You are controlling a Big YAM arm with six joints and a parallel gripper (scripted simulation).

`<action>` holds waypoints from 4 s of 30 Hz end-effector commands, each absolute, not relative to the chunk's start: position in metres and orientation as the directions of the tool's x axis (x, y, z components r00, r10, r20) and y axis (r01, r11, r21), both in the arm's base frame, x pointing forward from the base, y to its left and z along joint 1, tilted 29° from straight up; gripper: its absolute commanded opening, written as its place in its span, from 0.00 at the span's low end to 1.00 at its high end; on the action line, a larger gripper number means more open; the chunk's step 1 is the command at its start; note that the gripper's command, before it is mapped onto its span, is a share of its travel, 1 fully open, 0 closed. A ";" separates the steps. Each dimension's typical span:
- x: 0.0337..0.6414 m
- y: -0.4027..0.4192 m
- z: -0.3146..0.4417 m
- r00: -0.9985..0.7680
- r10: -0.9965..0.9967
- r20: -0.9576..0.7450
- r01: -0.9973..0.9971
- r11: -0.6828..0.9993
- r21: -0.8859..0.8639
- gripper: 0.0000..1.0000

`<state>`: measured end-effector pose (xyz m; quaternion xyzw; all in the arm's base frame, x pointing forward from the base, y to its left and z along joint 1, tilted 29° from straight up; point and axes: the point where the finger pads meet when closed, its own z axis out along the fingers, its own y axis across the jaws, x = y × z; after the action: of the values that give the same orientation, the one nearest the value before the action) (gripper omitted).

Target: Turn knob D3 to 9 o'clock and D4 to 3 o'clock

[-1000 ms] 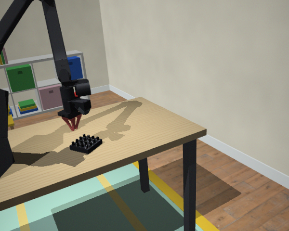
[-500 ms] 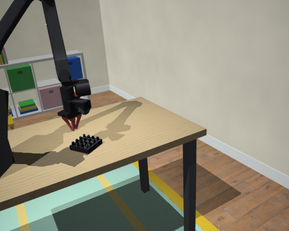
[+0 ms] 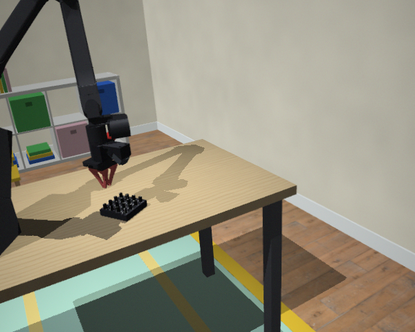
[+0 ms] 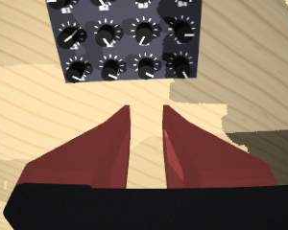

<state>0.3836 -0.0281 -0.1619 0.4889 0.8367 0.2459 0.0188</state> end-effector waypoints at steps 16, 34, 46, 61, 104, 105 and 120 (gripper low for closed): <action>0.393 -0.023 -0.172 -0.524 0.828 0.201 0.805 0.404 0.435 0.19; 0.403 -0.027 -0.182 -0.506 0.842 0.187 0.807 0.385 0.449 0.19; 0.404 -0.013 -0.195 -0.521 0.831 0.195 0.803 0.400 0.442 0.19; 0.402 -0.014 -0.198 -0.517 0.832 0.199 0.807 0.397 0.438 0.19; 0.403 -0.014 -0.192 -0.515 0.835 0.191 0.804 0.394 0.446 0.19; 0.403 -0.012 -0.191 -0.519 0.833 0.191 0.802 0.397 0.446 0.19; 0.402 -0.012 -0.189 -0.517 0.834 0.190 0.803 0.396 0.447 0.19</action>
<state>0.3960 -0.0096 -0.1994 0.4879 0.8374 0.2458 0.0178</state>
